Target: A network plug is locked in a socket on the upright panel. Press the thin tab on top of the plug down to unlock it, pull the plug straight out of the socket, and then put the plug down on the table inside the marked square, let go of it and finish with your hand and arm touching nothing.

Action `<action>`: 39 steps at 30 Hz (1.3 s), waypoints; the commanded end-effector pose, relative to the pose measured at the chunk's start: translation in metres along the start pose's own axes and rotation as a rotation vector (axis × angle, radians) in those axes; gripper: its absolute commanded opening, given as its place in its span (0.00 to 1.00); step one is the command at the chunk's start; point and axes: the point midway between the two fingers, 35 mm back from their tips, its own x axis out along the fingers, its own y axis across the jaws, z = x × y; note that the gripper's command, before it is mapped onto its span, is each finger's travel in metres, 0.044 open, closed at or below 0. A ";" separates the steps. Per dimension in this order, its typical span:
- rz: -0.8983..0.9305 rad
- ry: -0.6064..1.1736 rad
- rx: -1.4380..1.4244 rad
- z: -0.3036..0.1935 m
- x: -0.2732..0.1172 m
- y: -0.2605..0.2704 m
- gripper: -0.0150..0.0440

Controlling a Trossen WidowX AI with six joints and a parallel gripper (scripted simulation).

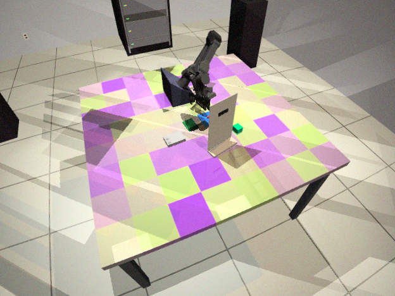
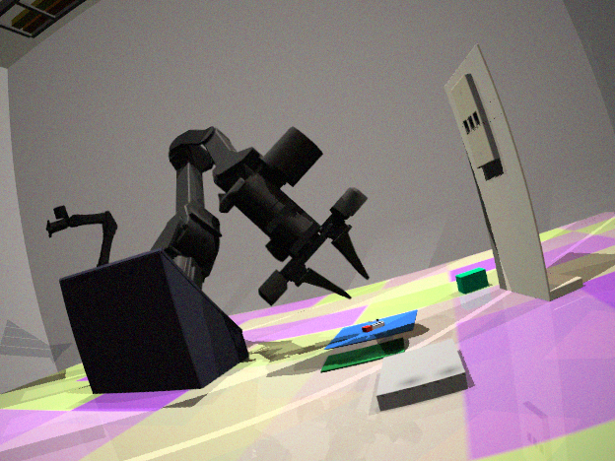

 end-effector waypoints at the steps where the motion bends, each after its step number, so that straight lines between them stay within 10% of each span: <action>1: -0.003 -0.003 -0.010 0.000 -0.003 -0.004 0.52; 39: -0.012 -0.011 -0.006 0.003 -0.035 -0.020 0.52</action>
